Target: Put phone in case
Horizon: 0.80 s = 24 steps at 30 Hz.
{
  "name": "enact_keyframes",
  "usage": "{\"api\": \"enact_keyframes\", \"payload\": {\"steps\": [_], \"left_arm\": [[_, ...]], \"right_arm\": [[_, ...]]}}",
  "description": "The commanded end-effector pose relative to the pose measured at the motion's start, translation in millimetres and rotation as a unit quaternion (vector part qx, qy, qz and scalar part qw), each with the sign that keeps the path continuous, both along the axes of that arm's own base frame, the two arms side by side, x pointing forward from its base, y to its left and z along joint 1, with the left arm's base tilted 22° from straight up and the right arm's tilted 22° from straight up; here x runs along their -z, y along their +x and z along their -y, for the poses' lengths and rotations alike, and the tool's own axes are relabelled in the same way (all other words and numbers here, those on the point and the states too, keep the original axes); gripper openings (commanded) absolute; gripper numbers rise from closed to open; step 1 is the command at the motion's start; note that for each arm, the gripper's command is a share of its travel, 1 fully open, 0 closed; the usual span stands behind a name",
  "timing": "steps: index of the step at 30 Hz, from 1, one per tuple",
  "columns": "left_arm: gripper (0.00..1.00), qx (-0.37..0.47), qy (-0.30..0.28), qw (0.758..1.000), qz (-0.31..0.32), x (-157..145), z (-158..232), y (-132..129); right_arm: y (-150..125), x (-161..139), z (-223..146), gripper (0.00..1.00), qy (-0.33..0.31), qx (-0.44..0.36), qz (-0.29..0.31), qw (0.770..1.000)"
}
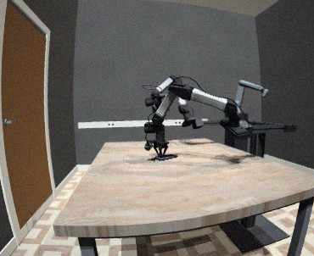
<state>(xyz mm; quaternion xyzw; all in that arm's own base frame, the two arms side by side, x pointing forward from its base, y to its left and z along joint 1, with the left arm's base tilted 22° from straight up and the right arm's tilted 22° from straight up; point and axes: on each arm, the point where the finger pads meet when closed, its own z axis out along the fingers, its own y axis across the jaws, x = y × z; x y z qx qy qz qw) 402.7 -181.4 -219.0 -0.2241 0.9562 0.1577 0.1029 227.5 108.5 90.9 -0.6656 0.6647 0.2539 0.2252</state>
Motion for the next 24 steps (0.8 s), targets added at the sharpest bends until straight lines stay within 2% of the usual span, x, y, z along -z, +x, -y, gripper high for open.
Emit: {"api": "enact_keyframes", "payload": {"steps": [1, 8, 10, 24], "left_arm": [[0.35, 0.001, -0.002, 1.0, 0.003, 5.8, 1.1, 4.5], [0.35, -0.002, 0.004, 1.0, -0.007, 10.0, -6.3, -1.2], [0.35, -0.001, -0.002, 1.0, 0.003, 11.1, -3.5, 6.2], [0.35, -0.001, -0.003, 1.0, 0.006, 26.1, -8.7, 9.6]], "right_arm": [[0.5, -2.5, -2.7, 1.0, 0.003, -0.003, 0.004, 1.0], [0.5, -2.5, -2.7, 1.0, 0.003, -0.003, 0.004, 1.0], [0.5, -2.5, -2.7, 1.0, 0.003, -0.003, 0.004, 1.0], [0.5, -2.5, -2.7, 1.0, 0.003, -0.003, 0.004, 1.0]]}}
